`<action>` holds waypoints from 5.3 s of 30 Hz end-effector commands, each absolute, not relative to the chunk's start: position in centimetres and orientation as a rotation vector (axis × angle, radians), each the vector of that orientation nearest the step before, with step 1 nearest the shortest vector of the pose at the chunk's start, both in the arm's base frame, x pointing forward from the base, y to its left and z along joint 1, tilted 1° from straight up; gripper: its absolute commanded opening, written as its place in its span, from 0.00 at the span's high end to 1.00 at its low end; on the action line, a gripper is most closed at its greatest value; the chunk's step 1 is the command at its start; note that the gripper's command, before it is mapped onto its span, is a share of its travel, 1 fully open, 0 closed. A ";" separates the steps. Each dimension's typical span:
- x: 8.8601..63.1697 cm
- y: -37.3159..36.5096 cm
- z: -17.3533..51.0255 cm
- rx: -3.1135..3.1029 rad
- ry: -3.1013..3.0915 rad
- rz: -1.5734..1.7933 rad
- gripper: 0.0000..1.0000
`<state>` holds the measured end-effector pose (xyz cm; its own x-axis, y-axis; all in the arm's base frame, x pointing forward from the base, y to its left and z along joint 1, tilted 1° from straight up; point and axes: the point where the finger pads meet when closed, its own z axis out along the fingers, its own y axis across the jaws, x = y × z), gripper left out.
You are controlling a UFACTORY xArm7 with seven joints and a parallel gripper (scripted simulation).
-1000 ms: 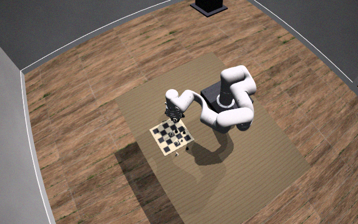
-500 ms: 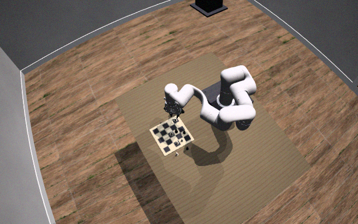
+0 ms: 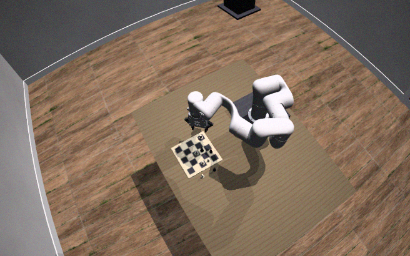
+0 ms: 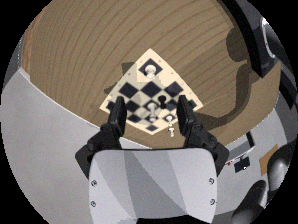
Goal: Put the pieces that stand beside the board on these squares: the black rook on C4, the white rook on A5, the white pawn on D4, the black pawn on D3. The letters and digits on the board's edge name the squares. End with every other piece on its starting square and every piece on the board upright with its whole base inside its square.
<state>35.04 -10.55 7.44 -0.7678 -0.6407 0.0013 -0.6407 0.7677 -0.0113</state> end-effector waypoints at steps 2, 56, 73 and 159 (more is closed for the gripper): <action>35.1 -10.6 7.6 -1.069 2.948 -0.020 0.00; 48.3 9.9 6.1 -1.198 2.899 -0.021 0.66; 48.3 9.9 6.1 -1.198 2.899 -0.021 0.66; 48.4 9.8 0.9 -1.198 2.899 -0.021 0.66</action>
